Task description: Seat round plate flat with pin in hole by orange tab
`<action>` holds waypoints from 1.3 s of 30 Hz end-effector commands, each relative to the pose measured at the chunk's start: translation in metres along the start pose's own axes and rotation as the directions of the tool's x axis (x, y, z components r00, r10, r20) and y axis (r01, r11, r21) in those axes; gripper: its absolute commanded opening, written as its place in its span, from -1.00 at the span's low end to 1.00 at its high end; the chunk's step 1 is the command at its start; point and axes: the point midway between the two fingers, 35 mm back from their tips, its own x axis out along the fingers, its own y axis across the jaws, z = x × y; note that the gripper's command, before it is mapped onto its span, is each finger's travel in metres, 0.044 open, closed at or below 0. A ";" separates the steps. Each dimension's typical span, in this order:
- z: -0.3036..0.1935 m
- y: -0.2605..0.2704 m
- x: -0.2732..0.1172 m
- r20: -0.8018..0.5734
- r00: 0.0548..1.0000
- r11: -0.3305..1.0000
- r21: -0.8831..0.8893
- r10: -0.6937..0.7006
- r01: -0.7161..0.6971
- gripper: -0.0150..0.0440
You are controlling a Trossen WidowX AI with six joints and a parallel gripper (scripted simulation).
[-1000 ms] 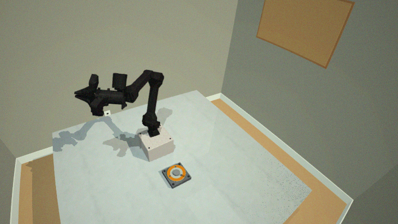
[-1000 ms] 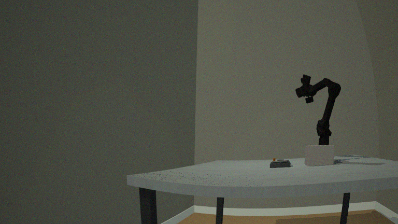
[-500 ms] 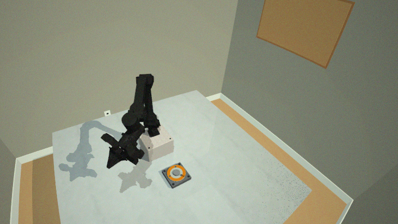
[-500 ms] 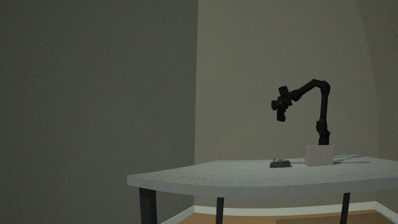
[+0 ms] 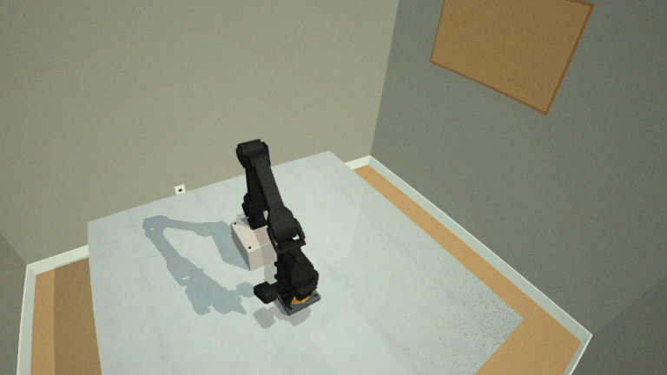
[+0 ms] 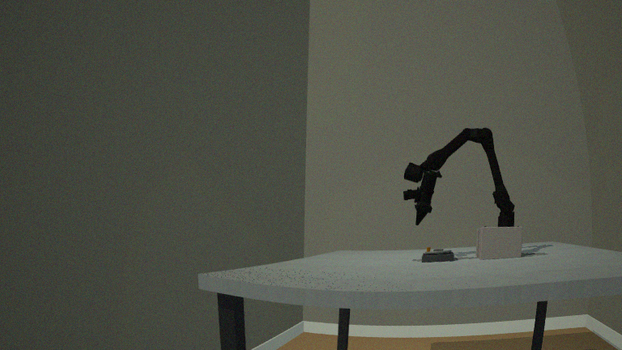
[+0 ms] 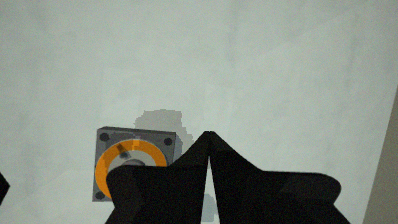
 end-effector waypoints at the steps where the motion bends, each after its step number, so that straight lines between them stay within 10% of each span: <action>1: -0.022 0.073 0.014 -0.194 0.964 0.980 0.122 0.179 -0.157 -0.49; 39: -0.051 0.134 0.053 -0.260 0.940 0.969 0.166 0.220 -0.181 -0.49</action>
